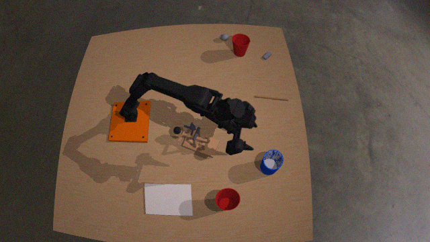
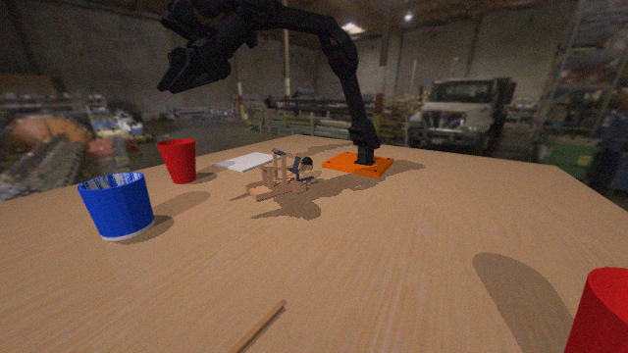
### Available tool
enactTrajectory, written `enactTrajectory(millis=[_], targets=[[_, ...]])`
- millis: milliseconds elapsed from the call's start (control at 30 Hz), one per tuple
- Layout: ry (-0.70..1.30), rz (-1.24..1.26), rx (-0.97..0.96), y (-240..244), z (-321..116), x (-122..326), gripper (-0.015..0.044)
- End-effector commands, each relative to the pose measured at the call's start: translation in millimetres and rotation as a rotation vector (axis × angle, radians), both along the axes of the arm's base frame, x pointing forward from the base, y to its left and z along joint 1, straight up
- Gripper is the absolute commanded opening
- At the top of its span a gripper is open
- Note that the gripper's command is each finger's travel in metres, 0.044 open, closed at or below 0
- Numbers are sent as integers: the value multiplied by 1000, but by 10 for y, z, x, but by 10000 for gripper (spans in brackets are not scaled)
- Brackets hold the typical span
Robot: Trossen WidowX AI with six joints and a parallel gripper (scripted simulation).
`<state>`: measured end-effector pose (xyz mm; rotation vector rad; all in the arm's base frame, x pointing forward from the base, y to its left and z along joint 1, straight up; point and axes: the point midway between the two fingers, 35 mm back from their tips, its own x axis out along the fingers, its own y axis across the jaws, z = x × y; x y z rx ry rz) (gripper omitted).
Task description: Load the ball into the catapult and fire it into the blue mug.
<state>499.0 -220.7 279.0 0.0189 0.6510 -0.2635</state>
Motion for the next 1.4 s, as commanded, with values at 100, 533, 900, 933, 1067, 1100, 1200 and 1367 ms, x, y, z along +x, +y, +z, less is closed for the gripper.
enactTrajectory(millis=[100,533,900,933,1067,1100,1200,1367], targets=[[-8,5,-6,2,31,10,309],[-8,5,-6,2,31,10,0],[8,10,-10,32,-2,3,0],[28,15,-15,68,-42,-7,0],[124,45,-40,243,-228,-66,0],[148,54,-47,286,-273,-84,0],[221,80,-69,414,-405,-144,0],[343,130,-110,622,-608,-269,0]])
